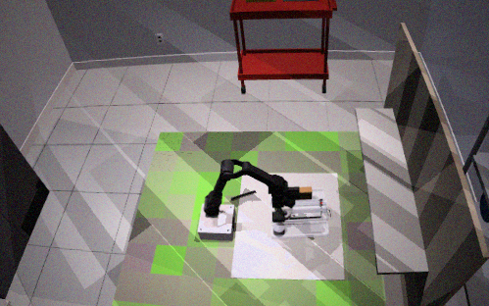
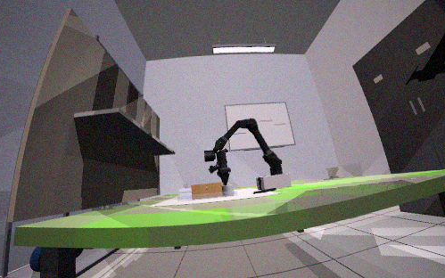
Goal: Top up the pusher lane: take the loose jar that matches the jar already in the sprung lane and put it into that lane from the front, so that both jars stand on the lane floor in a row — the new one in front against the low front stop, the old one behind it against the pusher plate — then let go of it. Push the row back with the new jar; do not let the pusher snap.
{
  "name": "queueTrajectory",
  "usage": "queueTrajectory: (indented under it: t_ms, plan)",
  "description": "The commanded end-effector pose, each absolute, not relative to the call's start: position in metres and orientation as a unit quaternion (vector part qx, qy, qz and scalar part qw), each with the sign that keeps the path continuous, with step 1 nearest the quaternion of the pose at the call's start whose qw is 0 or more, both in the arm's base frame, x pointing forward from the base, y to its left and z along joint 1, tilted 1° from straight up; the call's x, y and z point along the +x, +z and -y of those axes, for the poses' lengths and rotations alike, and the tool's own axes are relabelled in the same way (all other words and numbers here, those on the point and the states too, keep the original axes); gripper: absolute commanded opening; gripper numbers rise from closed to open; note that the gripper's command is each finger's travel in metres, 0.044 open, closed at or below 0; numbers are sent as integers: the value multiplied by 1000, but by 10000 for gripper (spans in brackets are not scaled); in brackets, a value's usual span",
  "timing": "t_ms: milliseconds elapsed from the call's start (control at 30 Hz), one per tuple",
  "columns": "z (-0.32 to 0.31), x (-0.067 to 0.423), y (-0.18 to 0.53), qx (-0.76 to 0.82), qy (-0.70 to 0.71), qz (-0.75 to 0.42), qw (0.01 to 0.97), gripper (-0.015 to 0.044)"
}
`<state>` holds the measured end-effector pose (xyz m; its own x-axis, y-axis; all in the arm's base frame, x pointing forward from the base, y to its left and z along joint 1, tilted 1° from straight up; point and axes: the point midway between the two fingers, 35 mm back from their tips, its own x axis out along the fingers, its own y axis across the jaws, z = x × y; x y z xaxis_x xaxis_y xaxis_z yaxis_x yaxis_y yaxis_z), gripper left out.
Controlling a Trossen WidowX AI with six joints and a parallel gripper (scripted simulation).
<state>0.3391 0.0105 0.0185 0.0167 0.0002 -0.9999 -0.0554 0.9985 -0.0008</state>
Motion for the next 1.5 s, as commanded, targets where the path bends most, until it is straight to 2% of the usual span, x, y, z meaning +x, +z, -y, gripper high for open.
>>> queueTrajectory:
  t_ms: [0, 1467]
  plan:
    - [-10, 346, 16, -20, 16, -691, 722, 0]
    - [-10, 345, 4, -20, 16, -691, 722, 0]
